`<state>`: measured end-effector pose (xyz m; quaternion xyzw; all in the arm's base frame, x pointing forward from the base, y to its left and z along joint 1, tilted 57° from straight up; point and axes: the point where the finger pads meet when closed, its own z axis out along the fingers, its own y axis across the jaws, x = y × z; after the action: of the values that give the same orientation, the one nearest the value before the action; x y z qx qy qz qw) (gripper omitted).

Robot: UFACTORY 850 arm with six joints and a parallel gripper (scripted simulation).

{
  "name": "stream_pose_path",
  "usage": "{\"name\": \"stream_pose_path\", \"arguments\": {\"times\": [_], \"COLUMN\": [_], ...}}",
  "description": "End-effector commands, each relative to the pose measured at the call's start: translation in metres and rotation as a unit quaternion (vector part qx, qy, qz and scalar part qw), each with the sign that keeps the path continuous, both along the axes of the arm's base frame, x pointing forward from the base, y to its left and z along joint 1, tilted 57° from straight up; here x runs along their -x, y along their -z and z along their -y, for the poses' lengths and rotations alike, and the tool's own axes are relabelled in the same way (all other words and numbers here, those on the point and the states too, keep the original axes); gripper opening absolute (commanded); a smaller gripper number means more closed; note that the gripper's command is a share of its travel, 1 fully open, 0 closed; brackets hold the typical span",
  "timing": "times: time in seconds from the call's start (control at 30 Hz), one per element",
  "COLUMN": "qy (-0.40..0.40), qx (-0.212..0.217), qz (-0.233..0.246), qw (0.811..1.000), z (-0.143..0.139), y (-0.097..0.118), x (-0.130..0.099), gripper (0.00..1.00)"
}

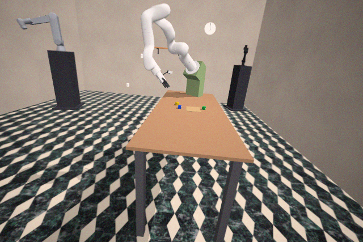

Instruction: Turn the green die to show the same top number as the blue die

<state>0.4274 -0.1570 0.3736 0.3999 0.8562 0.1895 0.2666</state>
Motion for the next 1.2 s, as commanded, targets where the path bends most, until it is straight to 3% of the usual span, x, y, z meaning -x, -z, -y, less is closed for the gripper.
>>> {"name": "stream_pose_path", "arguments": {"times": [0.0, 0.13, 0.2, 0.27, 0.33, 0.67, 0.77, 0.8, 1.03, 1.07, 1.17], "qy": [-0.038, -0.073, -0.073, -0.104, -0.113, -0.207, -0.211, -0.24, -0.246, -0.279, -0.279], "qx": [0.074, 0.133, 0.133, 0.182, 0.196, 0.332, 0.339, 0.378, 0.386, 0.432, 0.432], "qz": [-0.011, -0.022, -0.022, -0.031, -0.034, -0.057, -0.058, -0.064, -0.066, -0.072, -0.072], "qw": [0.996, 0.988, 0.988, 0.977, 0.973, 0.918, 0.915, 0.892, 0.887, 0.855, 0.855], "z": [0.0, 0.0, 0.0, 0.0, 0.0, -0.001, -0.001, -0.002, -0.002, -0.003, -0.003], "y": [0.026, 0.045, 0.045, 0.059, 0.063, 0.094, 0.095, 0.102, 0.103, 0.11, 0.11], "x": [0.001, 0.003, 0.003, 0.004, 0.005, 0.01, 0.01, 0.012, 0.012, 0.014, 0.014], "gripper": [1.0, 1.0, 1.0, 1.0, 1.0, 1.0, 1.0, 1.0, 1.0, 1.0, 1.0]}}
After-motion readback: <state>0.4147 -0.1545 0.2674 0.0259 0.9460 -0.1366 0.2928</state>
